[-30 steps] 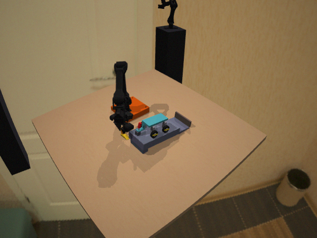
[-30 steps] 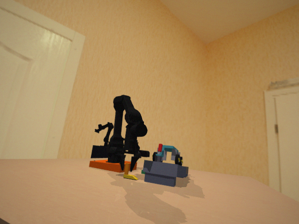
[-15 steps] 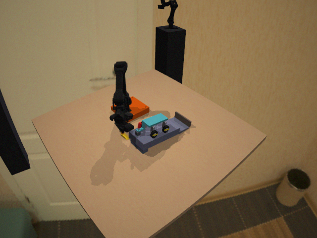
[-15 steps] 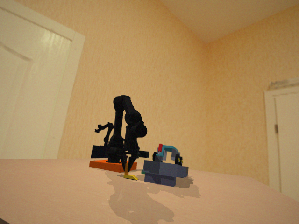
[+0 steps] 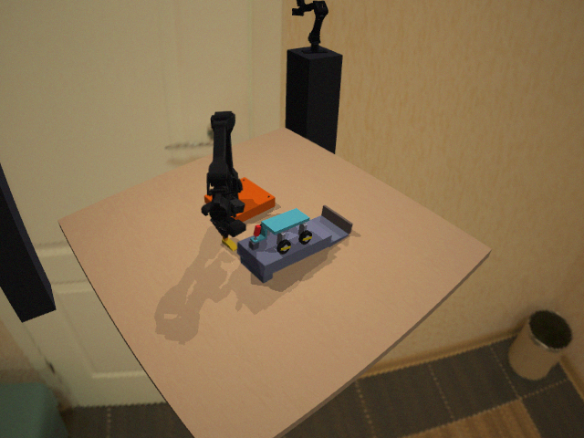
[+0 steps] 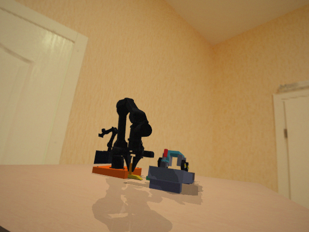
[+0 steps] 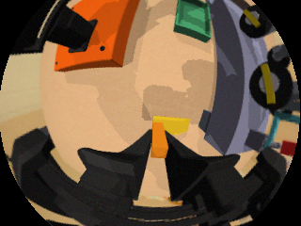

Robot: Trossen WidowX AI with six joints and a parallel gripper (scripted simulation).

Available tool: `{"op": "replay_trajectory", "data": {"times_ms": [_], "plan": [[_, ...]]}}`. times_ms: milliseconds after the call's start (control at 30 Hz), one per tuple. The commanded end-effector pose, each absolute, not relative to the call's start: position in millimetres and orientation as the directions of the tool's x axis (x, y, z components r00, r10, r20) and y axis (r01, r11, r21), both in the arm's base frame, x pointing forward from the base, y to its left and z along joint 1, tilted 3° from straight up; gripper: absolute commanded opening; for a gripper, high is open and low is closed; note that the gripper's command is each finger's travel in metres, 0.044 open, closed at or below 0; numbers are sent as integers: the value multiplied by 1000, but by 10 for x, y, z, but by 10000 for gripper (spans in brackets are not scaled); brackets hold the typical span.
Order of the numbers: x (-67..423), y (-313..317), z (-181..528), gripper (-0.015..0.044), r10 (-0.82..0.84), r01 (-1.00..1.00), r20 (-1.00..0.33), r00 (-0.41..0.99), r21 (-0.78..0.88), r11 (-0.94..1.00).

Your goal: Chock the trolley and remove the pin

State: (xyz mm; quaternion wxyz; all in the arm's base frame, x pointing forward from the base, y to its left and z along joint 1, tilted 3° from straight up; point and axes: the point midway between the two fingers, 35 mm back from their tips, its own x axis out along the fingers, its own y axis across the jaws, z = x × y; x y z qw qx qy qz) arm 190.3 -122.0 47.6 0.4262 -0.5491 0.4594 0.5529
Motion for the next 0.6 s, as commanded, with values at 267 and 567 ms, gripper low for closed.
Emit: {"op": "replay_trajectory", "data": {"times_ms": [267,567], "plan": [[1903,-1201,881,0,-35,-975,-999,-22,29,-220],[1904,-1189,1169,0,-35,-975,-999,-22,29,-220]]}}
